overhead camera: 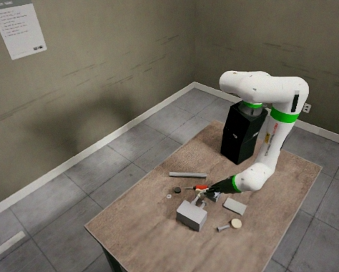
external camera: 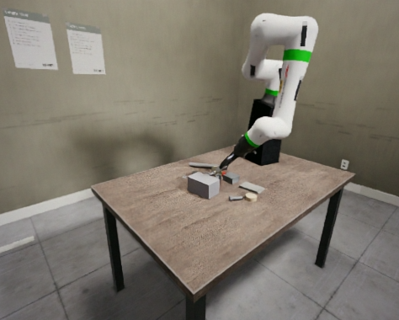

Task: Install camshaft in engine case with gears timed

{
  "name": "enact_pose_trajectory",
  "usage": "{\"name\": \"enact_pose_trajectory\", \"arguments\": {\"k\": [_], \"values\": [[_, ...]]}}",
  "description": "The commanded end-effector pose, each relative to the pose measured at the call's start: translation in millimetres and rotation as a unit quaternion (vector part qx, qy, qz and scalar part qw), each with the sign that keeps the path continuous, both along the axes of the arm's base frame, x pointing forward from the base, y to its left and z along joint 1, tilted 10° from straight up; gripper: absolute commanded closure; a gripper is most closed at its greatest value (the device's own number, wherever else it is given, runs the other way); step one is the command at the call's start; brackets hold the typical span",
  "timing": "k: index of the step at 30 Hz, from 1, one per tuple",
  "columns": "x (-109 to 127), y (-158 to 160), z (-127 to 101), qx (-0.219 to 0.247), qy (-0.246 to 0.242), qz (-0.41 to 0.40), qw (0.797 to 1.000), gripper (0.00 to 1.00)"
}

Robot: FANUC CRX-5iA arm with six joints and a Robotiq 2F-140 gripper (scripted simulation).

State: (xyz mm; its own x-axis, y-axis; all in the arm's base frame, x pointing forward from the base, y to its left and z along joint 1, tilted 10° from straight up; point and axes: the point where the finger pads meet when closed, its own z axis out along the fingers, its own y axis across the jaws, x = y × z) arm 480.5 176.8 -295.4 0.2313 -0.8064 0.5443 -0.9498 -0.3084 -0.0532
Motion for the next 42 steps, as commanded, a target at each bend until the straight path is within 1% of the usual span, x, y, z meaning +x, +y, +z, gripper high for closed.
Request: {"name": "enact_pose_trajectory", "arguments": {"k": [1,42], "values": [[0.6,0.3,0.7,0.0,-0.001,0.0,1.0,0.86],[4.0,1.4,0.9,0.0,-0.001,0.0,1.0,0.86]]}}
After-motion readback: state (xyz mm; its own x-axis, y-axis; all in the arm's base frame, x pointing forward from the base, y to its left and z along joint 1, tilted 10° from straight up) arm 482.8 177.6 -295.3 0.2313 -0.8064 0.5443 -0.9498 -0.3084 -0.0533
